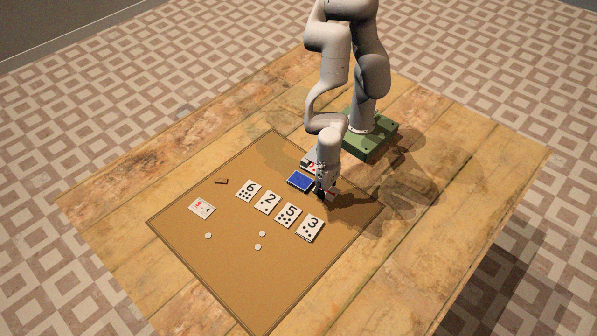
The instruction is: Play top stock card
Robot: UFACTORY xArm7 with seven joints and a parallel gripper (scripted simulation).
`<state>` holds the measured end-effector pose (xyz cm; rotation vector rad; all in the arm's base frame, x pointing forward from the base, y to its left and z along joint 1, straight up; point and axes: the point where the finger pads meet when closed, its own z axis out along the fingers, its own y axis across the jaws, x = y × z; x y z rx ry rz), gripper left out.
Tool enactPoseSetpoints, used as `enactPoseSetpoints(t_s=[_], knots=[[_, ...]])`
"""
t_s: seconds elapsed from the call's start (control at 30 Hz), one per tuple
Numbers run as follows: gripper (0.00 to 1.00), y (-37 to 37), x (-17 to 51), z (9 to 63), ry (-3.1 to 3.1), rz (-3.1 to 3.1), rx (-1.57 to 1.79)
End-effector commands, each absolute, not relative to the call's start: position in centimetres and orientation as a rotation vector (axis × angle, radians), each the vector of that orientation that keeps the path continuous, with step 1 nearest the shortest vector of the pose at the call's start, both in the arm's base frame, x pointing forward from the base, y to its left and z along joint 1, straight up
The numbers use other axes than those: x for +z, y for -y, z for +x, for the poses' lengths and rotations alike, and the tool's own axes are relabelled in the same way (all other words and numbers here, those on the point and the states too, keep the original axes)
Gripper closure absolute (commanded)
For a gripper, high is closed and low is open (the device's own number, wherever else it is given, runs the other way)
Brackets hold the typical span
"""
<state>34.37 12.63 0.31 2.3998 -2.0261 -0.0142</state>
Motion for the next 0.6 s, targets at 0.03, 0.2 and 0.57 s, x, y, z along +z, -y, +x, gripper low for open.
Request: enactPoseSetpoints(t_s=[0.03, 0.2, 0.57], knots=[[0.26, -12.4, 0.4, 34.8, 2.060, 2.374, -0.011], [0.26, -12.1, 0.4, 35.2, 2.104, 2.335, -0.011], [0.26, -9.5, 0.5, 38.5, 2.417, 2.008, -0.011]])
